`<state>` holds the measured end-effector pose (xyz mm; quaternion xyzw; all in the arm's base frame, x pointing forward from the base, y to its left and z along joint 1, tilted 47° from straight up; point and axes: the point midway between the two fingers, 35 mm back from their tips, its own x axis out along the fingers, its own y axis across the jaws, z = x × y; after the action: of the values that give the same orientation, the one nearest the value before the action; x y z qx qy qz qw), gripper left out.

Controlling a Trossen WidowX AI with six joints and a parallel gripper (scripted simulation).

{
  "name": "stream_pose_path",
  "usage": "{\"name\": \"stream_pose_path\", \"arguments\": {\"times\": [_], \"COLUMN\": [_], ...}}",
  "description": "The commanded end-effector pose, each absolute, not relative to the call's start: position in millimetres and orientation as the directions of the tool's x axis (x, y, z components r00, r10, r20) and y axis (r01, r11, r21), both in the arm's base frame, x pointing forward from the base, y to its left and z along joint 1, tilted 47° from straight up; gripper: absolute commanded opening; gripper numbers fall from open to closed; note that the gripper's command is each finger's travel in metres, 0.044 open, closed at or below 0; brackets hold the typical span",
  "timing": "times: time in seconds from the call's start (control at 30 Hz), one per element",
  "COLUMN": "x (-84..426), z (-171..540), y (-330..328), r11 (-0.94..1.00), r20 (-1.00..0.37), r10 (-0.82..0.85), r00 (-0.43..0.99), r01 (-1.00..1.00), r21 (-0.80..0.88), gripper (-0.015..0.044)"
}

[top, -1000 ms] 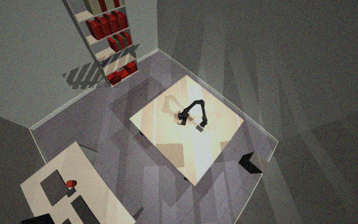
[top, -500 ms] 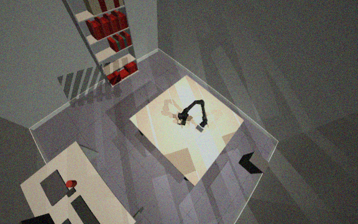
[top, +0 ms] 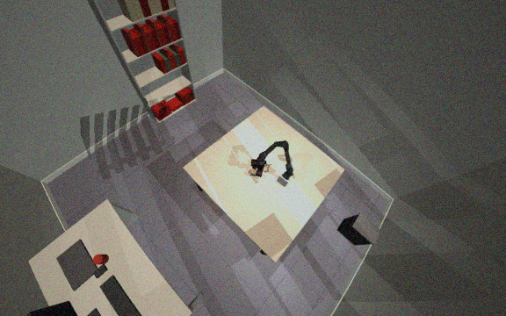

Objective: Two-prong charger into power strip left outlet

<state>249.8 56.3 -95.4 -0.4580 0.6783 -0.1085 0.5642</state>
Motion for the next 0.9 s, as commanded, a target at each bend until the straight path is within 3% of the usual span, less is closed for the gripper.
{"name": "stream_pose_path", "arguments": {"times": [0.0,0.87], "x": [252.4,256.3], "z": [-95.1,-96.5], "y": [57.8,59.7], "r11": [0.558,0.558], "r20": [-0.668,-0.668], "r10": [-0.742,-0.742], "r00": [0.058,0.059], "r01": [-0.498,-0.498], "r21": [-0.664,-0.664], "gripper": [0.0,0.0]}}
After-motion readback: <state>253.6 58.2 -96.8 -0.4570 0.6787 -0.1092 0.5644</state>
